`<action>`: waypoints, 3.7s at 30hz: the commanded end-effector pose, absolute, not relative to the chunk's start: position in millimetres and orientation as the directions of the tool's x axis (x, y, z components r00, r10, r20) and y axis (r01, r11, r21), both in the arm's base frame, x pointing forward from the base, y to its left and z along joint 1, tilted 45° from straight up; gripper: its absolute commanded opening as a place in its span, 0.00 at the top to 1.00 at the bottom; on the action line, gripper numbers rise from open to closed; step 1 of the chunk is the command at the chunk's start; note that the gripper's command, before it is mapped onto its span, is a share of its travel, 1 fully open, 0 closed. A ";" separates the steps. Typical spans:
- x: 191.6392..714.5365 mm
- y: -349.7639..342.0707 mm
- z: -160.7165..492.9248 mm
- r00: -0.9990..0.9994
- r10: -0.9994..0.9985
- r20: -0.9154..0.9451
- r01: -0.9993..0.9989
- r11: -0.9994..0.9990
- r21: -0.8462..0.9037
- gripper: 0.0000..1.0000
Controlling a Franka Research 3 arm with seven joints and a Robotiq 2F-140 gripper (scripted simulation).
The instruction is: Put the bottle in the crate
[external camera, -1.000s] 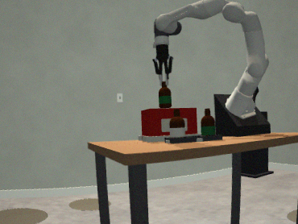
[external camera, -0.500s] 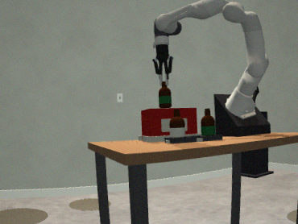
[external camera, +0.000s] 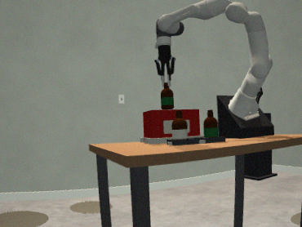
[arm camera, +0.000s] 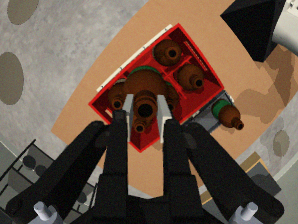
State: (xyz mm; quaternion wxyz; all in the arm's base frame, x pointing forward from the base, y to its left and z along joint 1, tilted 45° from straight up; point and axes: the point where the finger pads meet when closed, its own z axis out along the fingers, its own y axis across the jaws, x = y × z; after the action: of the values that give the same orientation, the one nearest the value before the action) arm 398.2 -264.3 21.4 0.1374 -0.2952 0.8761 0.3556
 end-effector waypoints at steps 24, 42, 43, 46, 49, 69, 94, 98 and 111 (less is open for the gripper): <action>396.7 -265.3 17.7 -0.787 -0.422 -0.451 -0.616 0.576 0.537 1.00; 396.6 -253.4 4.6 -0.787 -0.422 -0.451 -0.616 0.576 0.537 1.00; 396.6 -252.5 3.7 -0.787 -0.422 -0.451 -0.616 0.576 0.537 1.00; 396.5 -250.2 1.0 -0.787 -0.422 -0.451 -0.616 0.576 0.537 1.00; 396.5 -249.4 0.2 -0.787 -0.422 -0.451 -0.616 0.576 0.537 1.00; 396.4 -242.6 -7.4 -0.787 -0.422 -0.451 -0.616 0.576 0.537 1.00; 396.4 -242.5 -7.4 -0.787 -0.422 -0.451 -0.616 0.576 0.537 1.00; 396.4 -242.5 -7.4 -0.787 -0.422 -0.451 -0.616 0.576 0.537 1.00; 396.5 -242.4 -7.4 -0.787 -0.422 -0.451 -0.616 0.576 0.537 1.00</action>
State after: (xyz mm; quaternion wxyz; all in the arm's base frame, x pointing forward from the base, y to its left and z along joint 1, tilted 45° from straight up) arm 395.2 -241.7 -7.2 0.1357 -0.2949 0.8768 0.3547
